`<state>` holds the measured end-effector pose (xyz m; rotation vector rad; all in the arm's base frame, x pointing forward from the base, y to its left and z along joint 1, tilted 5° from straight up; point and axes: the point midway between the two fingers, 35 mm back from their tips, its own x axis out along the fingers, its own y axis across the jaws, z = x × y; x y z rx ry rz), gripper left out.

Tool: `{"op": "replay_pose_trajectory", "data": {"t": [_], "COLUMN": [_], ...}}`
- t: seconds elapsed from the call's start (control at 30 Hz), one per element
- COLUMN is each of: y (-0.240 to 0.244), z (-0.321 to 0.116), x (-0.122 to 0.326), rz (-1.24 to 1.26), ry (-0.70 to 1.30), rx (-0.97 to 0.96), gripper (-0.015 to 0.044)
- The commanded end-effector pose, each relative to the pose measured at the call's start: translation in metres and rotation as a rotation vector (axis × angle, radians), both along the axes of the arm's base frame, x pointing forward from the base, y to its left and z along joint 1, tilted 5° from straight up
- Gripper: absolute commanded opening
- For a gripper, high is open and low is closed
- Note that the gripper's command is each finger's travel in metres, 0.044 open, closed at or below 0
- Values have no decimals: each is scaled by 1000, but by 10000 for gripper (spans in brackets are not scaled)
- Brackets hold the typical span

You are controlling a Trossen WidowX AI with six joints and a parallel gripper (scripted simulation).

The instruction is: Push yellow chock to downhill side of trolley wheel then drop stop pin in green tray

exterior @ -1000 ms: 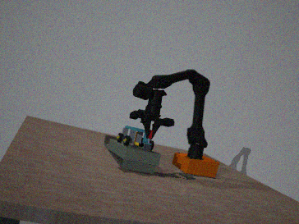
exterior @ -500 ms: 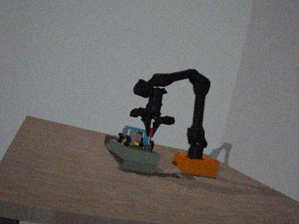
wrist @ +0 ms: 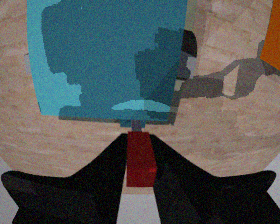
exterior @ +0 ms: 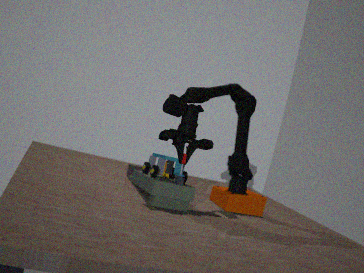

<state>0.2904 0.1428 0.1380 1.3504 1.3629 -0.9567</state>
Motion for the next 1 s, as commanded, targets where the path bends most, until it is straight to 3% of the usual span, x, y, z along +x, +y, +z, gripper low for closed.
{"op": "replay_pose_trajectory", "data": {"t": [0.0, 0.97], "y": [1, 1], "z": [5, 18], "x": [0, -1], "rz": [4, 4], "ry": [-3, -3], "rx": [7, 7], "gripper": [0, 0]}}
